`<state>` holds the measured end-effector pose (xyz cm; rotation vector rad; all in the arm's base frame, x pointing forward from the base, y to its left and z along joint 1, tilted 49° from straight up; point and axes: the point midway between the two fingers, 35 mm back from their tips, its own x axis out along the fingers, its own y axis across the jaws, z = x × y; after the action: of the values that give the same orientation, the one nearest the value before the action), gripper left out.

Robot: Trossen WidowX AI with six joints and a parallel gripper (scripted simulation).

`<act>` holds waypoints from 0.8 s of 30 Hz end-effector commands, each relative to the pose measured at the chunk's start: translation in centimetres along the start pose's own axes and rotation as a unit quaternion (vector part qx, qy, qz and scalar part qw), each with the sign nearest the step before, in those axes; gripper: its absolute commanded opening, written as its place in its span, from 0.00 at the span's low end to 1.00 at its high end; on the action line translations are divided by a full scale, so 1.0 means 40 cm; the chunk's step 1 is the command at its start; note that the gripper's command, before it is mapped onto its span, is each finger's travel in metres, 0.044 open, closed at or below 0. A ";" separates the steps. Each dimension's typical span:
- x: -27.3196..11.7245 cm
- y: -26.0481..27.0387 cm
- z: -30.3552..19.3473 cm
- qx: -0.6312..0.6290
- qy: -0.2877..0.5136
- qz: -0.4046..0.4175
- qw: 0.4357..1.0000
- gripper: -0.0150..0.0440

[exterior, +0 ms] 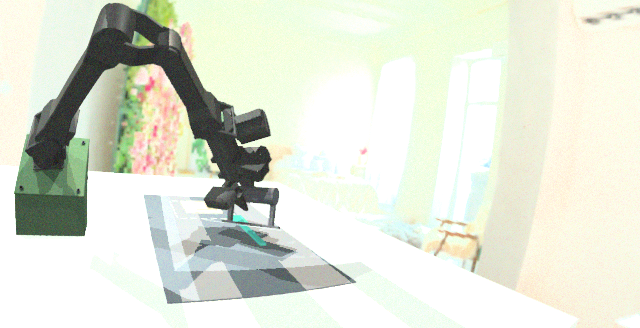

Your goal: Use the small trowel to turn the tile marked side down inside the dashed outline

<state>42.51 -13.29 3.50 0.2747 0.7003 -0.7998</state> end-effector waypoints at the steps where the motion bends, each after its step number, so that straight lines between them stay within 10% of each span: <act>1: 0.009 -0.013 0.042 -0.051 0.027 0.004 0.998 0.25; 24: -0.036 -0.213 0.156 -0.261 0.250 0.035 0.932 0.25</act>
<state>39.53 -20.26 8.19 0.0288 1.2826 -0.4980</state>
